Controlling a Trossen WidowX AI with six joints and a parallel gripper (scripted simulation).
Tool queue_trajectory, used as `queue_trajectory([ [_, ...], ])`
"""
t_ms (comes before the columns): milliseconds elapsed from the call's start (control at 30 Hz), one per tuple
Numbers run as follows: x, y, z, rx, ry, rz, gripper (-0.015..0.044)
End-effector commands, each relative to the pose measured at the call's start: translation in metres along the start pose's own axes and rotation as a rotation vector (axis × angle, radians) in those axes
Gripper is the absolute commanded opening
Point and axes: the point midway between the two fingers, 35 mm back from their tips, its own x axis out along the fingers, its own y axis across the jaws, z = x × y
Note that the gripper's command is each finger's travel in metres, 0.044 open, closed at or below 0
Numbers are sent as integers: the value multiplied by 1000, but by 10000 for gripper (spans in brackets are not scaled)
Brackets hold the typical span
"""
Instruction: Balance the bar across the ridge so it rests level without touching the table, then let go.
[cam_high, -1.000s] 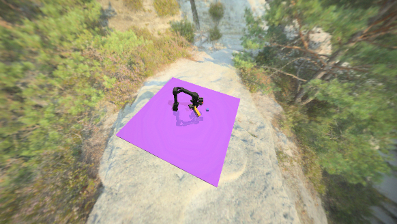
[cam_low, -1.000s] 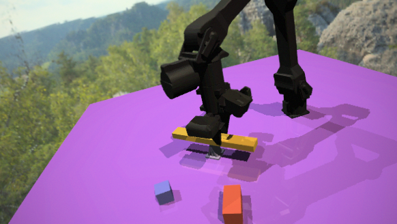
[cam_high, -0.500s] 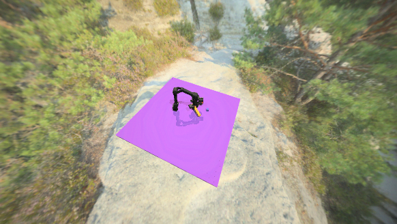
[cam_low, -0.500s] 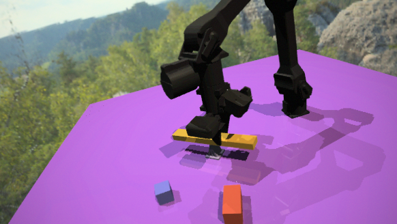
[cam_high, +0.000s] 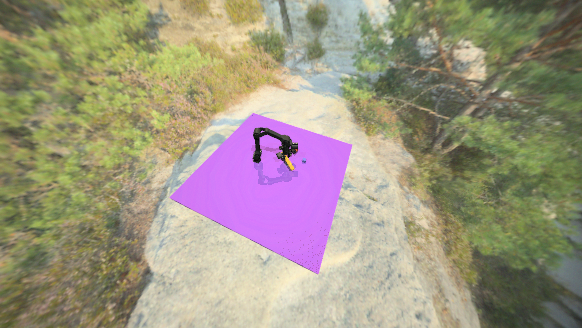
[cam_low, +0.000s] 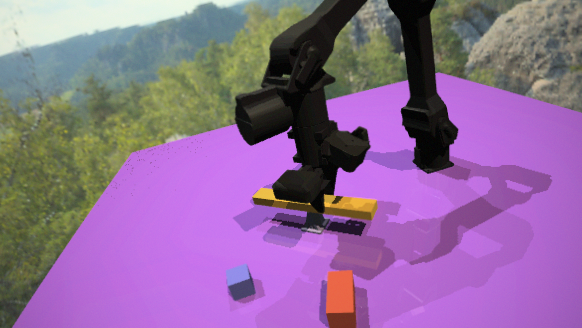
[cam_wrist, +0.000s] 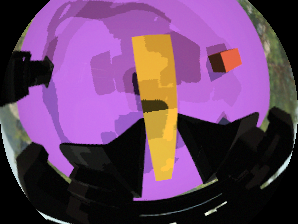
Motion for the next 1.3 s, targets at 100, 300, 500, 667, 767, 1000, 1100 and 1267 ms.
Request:
queue_trajectory([
  [100, 0, 0, 0, 0, 0, 0, 185],
  [300, 0, 0, 0, 0, 0, 0, 185],
  [500, 0, 0, 0, 0, 0, 0, 264],
  [667, 0, 0, 0, 0, 0, 0, 395],
  [767, 0, 0, 0, 0, 0, 0, 440],
  [1000, -56, -4, -2, 0, 0, 0, 440],
  [1100, -92, -2, -1, 0, 0, 0, 440],
  [1267, -100, 0, 0, 0, 0, 0, 440],
])
